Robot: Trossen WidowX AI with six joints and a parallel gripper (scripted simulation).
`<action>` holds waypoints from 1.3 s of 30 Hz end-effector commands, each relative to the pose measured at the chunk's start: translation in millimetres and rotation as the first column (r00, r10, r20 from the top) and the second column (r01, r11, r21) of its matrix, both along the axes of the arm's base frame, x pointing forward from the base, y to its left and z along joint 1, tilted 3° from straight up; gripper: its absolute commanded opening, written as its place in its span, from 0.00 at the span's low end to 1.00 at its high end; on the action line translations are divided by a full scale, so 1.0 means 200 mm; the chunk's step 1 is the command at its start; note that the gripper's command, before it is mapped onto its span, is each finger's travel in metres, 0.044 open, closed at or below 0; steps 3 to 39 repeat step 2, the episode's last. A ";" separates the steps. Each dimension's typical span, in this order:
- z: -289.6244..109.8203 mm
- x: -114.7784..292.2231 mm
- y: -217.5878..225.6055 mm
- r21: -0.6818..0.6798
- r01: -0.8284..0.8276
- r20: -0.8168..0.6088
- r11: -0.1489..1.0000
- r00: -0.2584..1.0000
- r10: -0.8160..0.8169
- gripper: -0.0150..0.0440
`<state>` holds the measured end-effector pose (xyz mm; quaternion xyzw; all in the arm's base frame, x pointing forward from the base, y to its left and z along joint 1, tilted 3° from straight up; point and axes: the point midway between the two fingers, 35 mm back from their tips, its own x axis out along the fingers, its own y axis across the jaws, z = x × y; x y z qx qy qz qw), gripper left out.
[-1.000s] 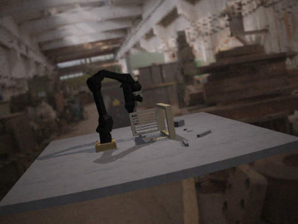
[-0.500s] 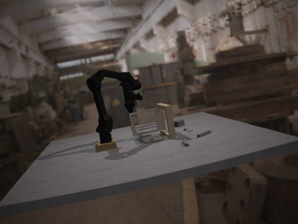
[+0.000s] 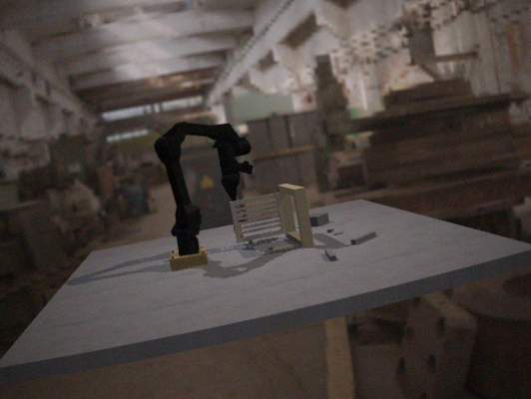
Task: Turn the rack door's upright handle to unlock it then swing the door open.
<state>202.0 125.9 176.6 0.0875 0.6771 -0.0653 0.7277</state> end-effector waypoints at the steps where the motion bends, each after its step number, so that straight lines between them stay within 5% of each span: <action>1: 0.02 0.00 0.00 -0.005 0.004 -0.006 1.000 1.000 -0.004 0.74; 39: 0.02 0.00 0.00 -0.005 0.004 -0.006 1.000 1.000 -0.004 0.74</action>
